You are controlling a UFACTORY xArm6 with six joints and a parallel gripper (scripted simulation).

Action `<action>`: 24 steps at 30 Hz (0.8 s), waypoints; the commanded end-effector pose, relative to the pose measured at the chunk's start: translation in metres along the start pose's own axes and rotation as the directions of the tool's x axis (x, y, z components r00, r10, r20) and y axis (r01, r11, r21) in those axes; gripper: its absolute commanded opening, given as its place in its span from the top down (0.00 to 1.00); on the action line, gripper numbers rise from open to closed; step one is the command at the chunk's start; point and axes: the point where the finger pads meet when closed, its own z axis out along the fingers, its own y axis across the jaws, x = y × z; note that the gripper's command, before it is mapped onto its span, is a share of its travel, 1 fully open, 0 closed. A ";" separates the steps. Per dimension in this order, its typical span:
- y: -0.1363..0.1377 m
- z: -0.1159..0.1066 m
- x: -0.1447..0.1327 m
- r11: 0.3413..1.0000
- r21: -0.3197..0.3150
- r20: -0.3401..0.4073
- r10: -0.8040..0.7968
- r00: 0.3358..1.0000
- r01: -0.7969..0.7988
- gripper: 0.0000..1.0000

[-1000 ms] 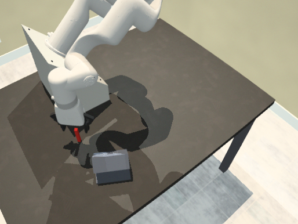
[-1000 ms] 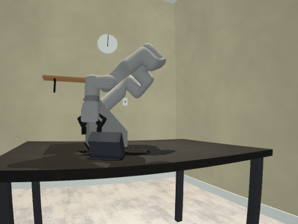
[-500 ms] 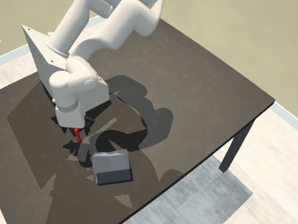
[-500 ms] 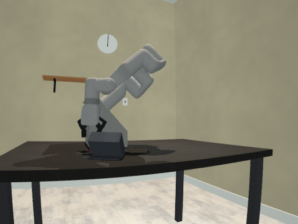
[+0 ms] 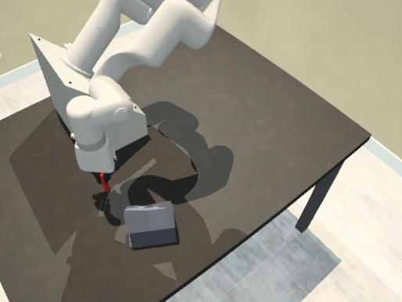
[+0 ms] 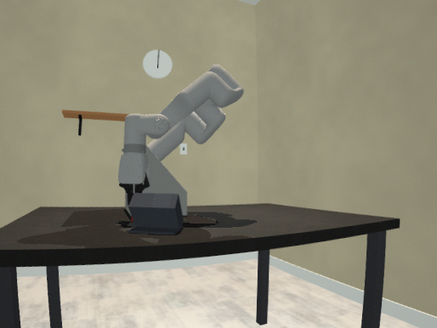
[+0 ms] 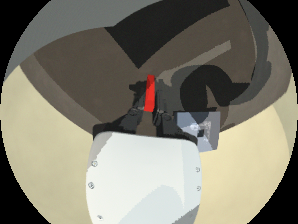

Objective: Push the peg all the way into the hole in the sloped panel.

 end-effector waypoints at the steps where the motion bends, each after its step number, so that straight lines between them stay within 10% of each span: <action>1: 0.000 -0.001 -0.001 1.000 -0.001 0.003 -0.001 1.000 0.001 0.98; 24: 0.001 -0.078 -0.002 1.000 0.000 0.003 -0.001 1.000 0.001 1.00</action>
